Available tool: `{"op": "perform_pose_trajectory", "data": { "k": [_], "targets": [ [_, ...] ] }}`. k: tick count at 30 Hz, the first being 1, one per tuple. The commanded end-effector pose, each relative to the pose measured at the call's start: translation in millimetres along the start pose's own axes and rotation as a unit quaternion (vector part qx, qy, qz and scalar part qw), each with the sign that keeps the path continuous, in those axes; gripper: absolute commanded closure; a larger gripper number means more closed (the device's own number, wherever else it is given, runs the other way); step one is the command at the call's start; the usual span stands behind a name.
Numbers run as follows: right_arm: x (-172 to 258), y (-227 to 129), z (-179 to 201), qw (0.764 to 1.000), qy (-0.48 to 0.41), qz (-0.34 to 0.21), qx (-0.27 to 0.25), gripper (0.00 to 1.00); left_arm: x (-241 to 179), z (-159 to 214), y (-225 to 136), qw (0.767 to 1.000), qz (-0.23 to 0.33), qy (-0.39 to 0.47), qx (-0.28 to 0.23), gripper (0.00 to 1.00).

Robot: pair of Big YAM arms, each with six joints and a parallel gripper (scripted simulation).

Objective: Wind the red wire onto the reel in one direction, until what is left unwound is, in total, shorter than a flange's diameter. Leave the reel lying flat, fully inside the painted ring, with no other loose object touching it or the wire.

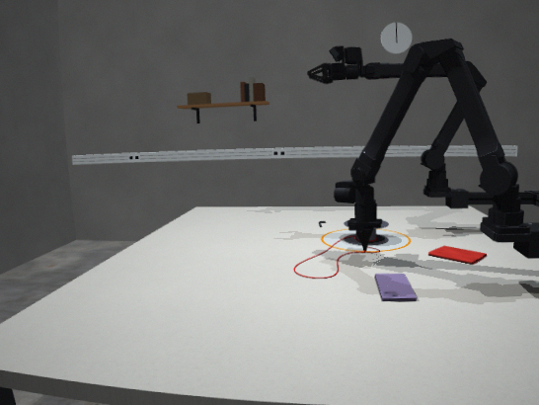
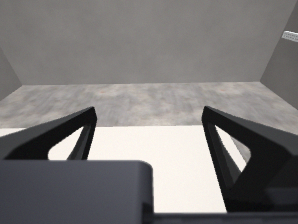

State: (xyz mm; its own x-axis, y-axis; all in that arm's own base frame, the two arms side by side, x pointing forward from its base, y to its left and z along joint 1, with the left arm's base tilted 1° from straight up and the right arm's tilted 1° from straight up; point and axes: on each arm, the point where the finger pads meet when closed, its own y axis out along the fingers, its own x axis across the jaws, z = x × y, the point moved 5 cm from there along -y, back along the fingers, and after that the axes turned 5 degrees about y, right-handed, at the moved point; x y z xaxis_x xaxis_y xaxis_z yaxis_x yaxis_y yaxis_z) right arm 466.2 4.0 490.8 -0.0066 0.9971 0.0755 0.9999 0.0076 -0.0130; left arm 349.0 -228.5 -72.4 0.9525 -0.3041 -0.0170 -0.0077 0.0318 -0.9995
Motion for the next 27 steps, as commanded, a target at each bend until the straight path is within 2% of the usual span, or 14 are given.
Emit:
{"op": "perform_pose_trajectory", "data": {
  "k": [1,13,27],
  "targets": [
    [-4,3,-2,1.0,0.006,0.003,-0.007,0.0,9,-8,-10,1.0,-0.011,-0.002,-0.002,1.0],
    [-4,3,-2,1.0,0.006,0.003,-0.007,0.0,-8,-2,5,1.0,-0.011,-0.002,-0.002,1.0],
    [-4,3,-2,1.0,0.006,0.003,-0.007,0.0,-7,-1,9,1.0,-0.011,-0.002,-0.002,1.0]
  ]
}}
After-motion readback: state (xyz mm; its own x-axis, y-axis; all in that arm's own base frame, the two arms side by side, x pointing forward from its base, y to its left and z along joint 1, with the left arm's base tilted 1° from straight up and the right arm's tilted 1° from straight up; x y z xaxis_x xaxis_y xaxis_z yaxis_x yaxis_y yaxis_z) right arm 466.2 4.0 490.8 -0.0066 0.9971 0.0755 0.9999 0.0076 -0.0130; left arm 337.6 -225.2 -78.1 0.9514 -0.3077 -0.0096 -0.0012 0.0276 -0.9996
